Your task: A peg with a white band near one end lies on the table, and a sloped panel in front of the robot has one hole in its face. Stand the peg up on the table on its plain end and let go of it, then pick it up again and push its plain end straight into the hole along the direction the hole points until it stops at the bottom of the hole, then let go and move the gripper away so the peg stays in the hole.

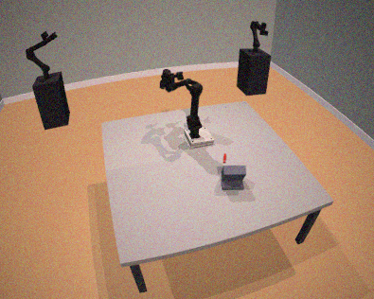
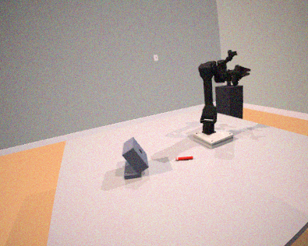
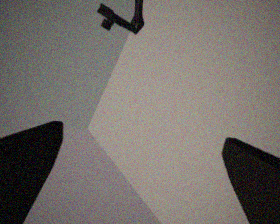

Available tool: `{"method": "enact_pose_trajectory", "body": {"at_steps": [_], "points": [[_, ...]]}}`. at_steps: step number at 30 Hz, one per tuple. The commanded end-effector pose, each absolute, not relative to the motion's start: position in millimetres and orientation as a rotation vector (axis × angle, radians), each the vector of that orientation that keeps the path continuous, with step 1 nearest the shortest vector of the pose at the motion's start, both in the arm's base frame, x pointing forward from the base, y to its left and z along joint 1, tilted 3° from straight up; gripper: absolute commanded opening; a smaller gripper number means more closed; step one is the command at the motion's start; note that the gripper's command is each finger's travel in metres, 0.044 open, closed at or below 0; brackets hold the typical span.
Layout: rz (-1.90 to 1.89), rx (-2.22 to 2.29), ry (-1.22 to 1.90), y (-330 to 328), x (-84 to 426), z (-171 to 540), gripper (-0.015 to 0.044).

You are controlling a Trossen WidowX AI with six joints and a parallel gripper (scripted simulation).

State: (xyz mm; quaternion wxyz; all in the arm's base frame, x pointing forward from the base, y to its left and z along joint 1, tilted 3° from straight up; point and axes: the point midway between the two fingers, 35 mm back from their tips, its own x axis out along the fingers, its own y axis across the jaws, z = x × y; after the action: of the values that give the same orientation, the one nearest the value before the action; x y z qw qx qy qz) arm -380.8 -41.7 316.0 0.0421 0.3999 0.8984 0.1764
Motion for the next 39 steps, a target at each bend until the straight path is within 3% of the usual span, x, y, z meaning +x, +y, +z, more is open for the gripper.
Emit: {"method": "enact_pose_trajectory", "body": {"at_steps": [1,17,39], "points": [[0.545,1.217,2.751,-43.0,-380.9,315.9,0.0426],[0.964,0.670,2.811,-153.9,-368.2,308.1,0.0440],[1.552,-0.017,2.713,-275.9,-308.7,289.3,0.0440]]}}
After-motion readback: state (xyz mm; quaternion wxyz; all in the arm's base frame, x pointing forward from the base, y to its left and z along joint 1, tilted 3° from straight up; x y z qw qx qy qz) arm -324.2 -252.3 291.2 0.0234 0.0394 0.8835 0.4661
